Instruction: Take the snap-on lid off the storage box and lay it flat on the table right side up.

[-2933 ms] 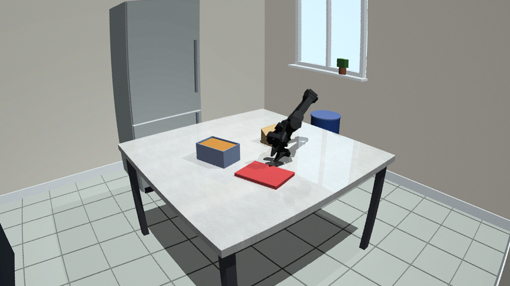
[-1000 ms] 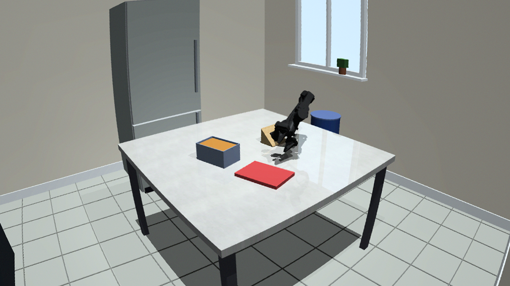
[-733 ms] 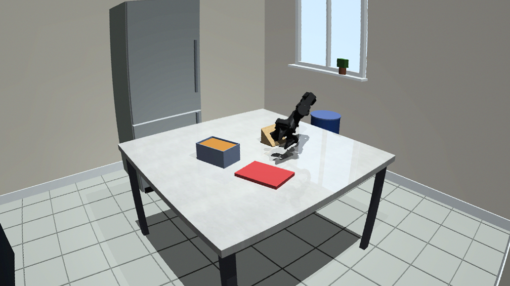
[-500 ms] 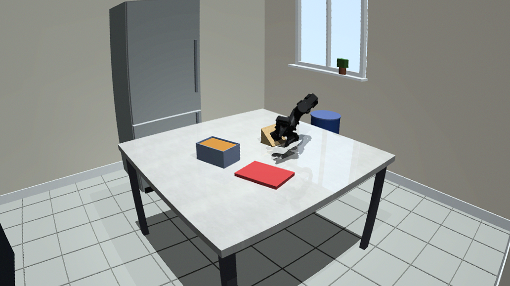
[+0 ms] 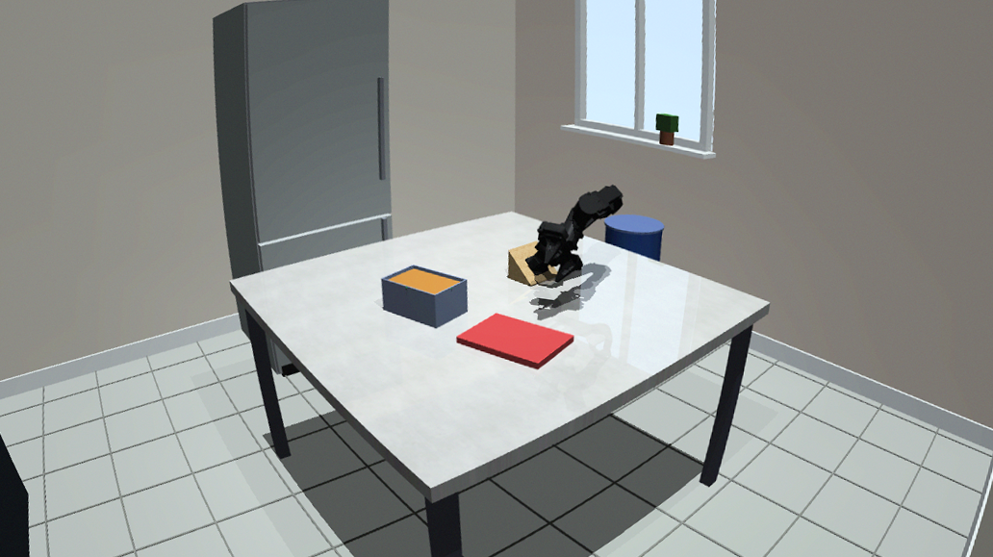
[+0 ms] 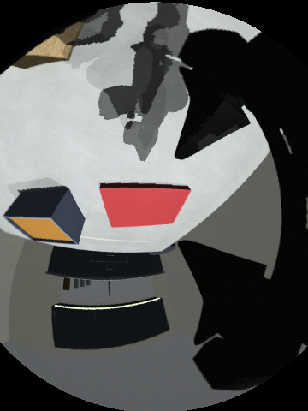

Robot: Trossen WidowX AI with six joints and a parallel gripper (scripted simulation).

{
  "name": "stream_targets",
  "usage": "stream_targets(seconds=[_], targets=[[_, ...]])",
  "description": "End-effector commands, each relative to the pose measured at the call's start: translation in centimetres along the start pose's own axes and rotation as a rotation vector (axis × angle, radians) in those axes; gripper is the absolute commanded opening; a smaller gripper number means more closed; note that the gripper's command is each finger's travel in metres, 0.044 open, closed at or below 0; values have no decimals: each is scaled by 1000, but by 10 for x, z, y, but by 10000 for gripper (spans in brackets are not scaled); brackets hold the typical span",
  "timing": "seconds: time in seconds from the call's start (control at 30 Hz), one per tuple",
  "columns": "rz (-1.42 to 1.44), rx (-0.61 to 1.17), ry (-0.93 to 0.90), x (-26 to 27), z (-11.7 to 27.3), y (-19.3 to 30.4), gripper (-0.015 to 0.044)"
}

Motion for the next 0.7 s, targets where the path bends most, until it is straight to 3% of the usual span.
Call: stream_targets(seconds=[0.0,0.63,0.67], targets=[[2,-2,-3,0,-1,-1,440],[2,-2,-3,0,-1,-1,440],[2,-2,-3,0,-1,-1,414]])
Point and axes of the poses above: the point midway between the two fingers, 35 mm back from their tips, its own z axis back along the fingers, its own x axis across the jaws, y = z × x, the point moved 5 cm from there along z, back along the fingers, and after that the axes turned 1 degree about -z, right-handed, at the moved point
